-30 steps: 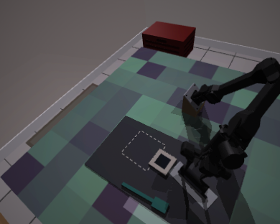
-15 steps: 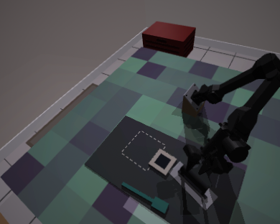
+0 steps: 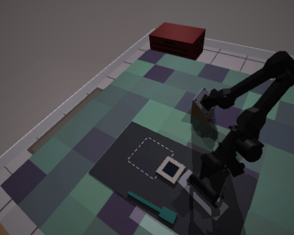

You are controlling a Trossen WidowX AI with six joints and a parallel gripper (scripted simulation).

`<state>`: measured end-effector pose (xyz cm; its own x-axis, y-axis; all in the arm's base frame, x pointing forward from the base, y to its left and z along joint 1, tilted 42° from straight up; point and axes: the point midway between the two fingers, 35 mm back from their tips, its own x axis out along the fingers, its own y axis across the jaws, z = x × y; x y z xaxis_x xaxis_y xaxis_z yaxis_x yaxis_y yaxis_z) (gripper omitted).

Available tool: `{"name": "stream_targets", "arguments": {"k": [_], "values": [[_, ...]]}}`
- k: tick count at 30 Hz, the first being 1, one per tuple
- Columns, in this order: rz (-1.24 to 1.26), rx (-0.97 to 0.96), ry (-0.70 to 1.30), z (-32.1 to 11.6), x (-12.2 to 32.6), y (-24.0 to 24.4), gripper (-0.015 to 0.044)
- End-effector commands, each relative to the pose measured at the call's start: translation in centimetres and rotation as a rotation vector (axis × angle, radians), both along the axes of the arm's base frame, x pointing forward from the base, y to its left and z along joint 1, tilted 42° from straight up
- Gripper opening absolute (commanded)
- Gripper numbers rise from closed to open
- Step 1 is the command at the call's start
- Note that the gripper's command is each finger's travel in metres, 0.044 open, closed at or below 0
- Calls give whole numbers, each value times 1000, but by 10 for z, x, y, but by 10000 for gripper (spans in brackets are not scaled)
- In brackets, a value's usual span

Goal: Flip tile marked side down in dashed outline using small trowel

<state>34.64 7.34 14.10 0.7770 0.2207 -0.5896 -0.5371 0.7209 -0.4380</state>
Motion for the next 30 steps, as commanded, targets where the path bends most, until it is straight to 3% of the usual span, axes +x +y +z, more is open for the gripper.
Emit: {"name": "stream_targets", "arguments": {"k": [1,30], "values": [[23,-44,-25,-2,-2,1,300],[22,-42,-25,-23,30,9,300]]}}
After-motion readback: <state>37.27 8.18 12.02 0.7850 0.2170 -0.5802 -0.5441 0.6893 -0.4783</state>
